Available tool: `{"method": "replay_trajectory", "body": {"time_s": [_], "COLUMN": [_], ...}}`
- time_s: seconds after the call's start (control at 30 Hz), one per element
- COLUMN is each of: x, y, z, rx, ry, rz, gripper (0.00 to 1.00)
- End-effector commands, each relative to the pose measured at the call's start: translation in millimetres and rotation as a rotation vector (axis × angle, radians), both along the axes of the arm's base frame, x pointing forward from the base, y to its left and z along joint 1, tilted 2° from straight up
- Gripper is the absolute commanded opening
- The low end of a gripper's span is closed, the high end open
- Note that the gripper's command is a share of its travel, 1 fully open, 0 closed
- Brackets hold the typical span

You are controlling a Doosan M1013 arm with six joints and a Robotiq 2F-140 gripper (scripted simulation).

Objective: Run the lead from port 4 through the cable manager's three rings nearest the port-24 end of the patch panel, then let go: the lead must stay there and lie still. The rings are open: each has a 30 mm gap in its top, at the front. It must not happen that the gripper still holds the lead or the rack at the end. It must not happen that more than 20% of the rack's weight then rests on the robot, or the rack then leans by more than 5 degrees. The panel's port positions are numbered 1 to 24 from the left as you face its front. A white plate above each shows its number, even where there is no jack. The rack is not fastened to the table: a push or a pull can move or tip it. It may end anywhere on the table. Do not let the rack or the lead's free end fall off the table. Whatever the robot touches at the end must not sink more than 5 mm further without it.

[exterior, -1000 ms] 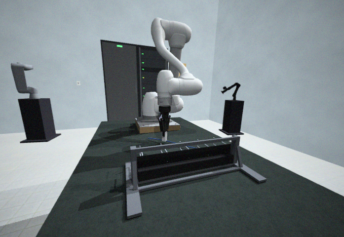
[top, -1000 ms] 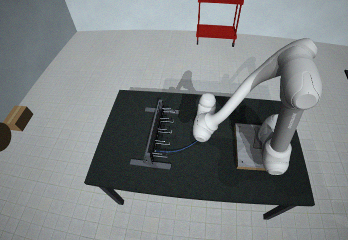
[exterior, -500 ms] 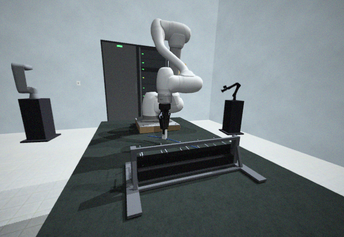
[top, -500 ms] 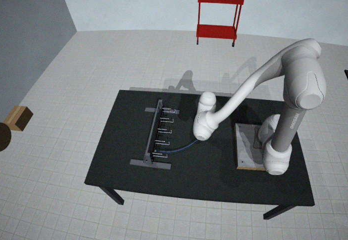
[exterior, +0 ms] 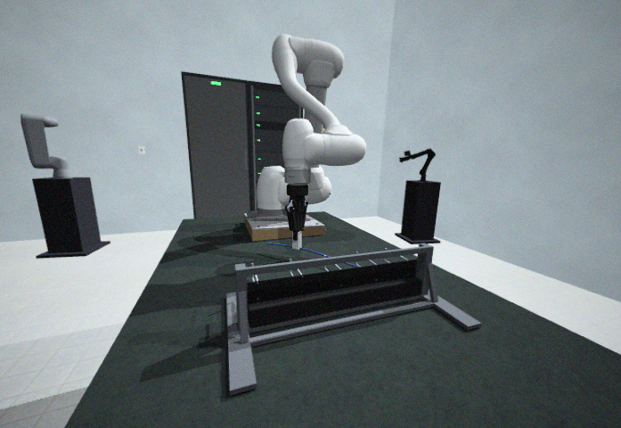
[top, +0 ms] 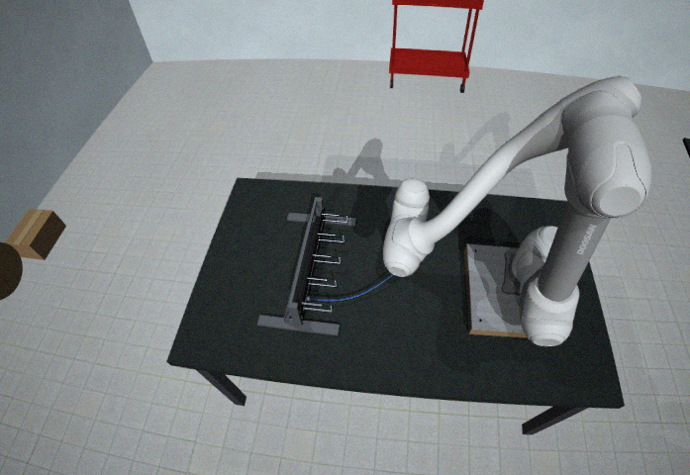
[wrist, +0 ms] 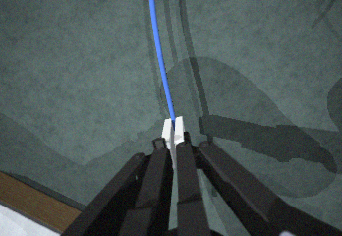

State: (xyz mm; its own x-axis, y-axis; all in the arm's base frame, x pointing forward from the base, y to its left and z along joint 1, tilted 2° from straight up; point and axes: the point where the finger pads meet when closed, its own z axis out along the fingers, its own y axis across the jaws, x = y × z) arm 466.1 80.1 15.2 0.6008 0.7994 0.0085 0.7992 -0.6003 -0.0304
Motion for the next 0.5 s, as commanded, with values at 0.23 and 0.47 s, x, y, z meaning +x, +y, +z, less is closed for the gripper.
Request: {"method": "replay_trajectory", "body": {"time_s": [0.23, 0.47], "x": [3, 69], "y": [-1, -25], "z": [2, 31], "rx": [0.0, 0.004], "ry": [-0.001, -0.006], "rz": [0.01, 0.207], "gripper": [0.0, 0.0]}}
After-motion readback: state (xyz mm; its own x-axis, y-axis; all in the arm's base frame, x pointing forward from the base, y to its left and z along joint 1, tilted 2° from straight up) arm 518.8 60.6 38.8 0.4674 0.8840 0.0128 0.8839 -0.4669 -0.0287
